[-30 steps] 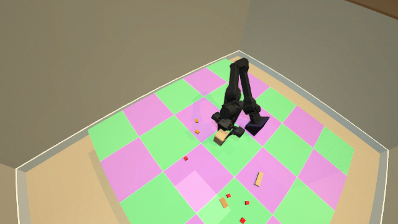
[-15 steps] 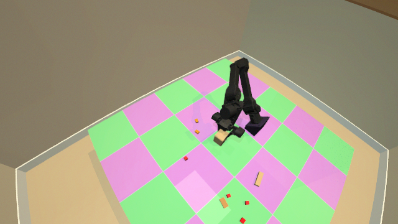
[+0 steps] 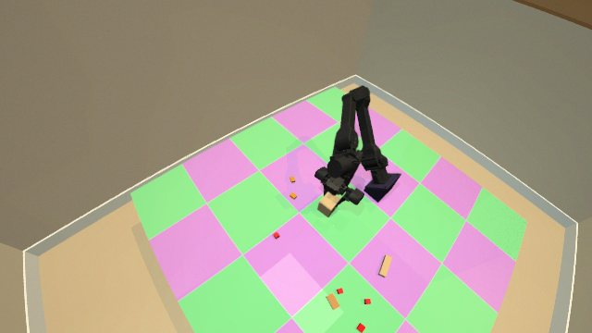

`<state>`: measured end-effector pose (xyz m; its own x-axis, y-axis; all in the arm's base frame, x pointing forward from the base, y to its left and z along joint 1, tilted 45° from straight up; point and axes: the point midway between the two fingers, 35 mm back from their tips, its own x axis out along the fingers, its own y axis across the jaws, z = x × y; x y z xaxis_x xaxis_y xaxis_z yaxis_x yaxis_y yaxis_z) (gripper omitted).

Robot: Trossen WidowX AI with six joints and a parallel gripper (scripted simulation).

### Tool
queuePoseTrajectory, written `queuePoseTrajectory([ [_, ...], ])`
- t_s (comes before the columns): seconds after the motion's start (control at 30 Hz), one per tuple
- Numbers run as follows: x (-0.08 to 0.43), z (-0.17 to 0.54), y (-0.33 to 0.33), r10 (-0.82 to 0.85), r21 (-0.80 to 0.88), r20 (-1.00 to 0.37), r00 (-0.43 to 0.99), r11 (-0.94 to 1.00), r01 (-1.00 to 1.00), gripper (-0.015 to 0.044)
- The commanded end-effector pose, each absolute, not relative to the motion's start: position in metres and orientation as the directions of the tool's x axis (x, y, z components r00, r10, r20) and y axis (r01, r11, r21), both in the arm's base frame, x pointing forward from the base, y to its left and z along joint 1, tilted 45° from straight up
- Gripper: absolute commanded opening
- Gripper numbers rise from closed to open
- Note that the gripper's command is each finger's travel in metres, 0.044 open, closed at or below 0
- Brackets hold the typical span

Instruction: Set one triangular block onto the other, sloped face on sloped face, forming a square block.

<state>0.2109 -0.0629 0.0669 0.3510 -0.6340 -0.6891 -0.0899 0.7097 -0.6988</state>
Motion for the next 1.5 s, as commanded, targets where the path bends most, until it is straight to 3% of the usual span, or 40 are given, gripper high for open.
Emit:
queuePoseTrajectory([
  [0.0, 0.211, 0.066, -0.063, -0.631, -0.698, -0.691, 0.353, 0.710, -0.095, 0.0000],
  [0.43, 0.211, 0.066, -0.063, -0.633, -0.699, -0.690, 0.351, 0.710, -0.093, 0.0000],
  [1.0, 0.211, 0.066, -0.063, -0.634, -0.699, -0.689, 0.351, 0.709, -0.091, 0.0440],
  [1.27, 0.211, 0.067, -0.062, -0.633, -0.697, -0.691, 0.350, 0.711, -0.092, 0.0440],
  [1.47, 0.198, 0.096, -0.022, -0.612, -0.675, -0.715, 0.337, 0.731, -0.103, 0.0440],
])
